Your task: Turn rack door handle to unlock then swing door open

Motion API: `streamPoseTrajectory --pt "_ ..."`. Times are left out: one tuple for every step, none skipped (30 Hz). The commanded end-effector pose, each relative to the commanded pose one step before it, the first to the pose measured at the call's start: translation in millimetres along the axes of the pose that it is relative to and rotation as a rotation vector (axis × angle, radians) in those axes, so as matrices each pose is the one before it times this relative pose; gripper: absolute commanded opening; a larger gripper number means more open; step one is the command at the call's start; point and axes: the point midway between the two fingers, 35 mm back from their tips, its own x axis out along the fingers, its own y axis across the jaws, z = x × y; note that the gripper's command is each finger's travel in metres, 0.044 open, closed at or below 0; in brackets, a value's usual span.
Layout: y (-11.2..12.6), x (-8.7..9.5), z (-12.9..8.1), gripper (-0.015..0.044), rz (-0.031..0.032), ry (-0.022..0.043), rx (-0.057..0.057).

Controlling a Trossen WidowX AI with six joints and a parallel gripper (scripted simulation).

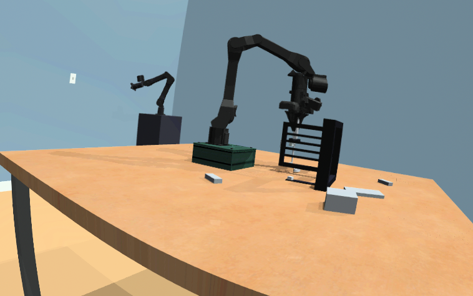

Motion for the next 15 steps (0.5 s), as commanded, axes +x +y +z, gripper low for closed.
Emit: streamPoseTrajectory --pt "0.06 0.16 0.03 0.014 -0.00116 0.00247 0.0064" --pt "0.0 0.0 0.0 0.0166 0.0 0.0 0.0" --pt "0.0 0.0 0.0 0.0193 0.0 0.0 0.0" --pt "0.0 0.0 0.0 0.0219 0.0 0.0 0.0" --pt "0.0 0.0 0.0 0.0245 0.0 0.0 0.0" --pt "0.0 0.0 0.0 0.0271 0.0 0.0 0.0" --pt "0.0 0.0 0.0 0.0281 0.0 0.0 0.0" --pt "0.02 -0.2 0.02 0.0281 0.0 0.0 0.0" --pt "0.05 -0.61 0.07 0.0281 0.0 -0.00001 0.0" --pt "0.08 -1.02 0.11 0.0281 0.00001 -0.00001 0.0" --pt "0.1 -1.25 0.13 0.0281 0.00001 -0.00001 0.0" --pt "0.1 -1.25 0.12 0.0281 0.00001 -0.00001 0.0" --pt "0.09 -1.25 0.12 0.0281 0.00001 -0.00001 0.0" --pt "0.09 -1.25 0.11 0.0281 0.00001 -0.00001 0.0" --pt "0.08 -1.25 0.11 0.0281 0.00001 -0.00001 0.0"
